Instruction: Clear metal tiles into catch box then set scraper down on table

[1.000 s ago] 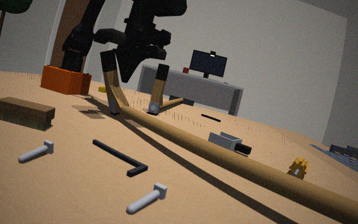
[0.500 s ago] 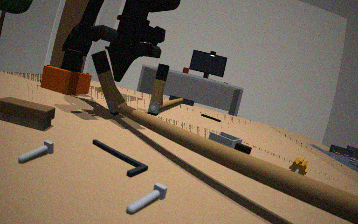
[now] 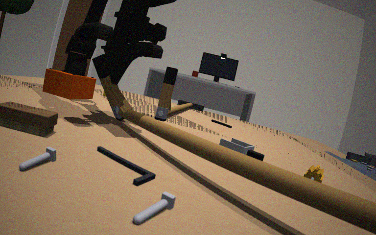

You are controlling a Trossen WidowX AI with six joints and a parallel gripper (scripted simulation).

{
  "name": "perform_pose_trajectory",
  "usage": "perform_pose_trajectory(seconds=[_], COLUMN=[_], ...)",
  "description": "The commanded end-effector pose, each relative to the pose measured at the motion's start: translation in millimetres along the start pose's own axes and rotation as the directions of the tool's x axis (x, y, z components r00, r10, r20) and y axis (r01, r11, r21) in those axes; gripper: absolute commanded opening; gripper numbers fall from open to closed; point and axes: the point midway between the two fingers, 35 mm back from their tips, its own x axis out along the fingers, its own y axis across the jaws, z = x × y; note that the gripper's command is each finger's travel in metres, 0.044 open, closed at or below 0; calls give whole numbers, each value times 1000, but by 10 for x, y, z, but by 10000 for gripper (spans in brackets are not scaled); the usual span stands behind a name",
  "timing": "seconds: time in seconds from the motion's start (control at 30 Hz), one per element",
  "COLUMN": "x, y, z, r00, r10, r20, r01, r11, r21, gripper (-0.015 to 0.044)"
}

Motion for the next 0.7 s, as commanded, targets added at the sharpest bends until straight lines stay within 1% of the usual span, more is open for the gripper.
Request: perform_pose_trajectory(seconds=[0.0, 0.67], x=[-1, -1], y=[-84, -410], z=[-10, -54], r00=[1000, 1000], r10=[-3, -5], r20=[-3, -4], r01=[3, 5], r11=[1000, 1000], r21=[-1, -1], gripper=[0, 0])
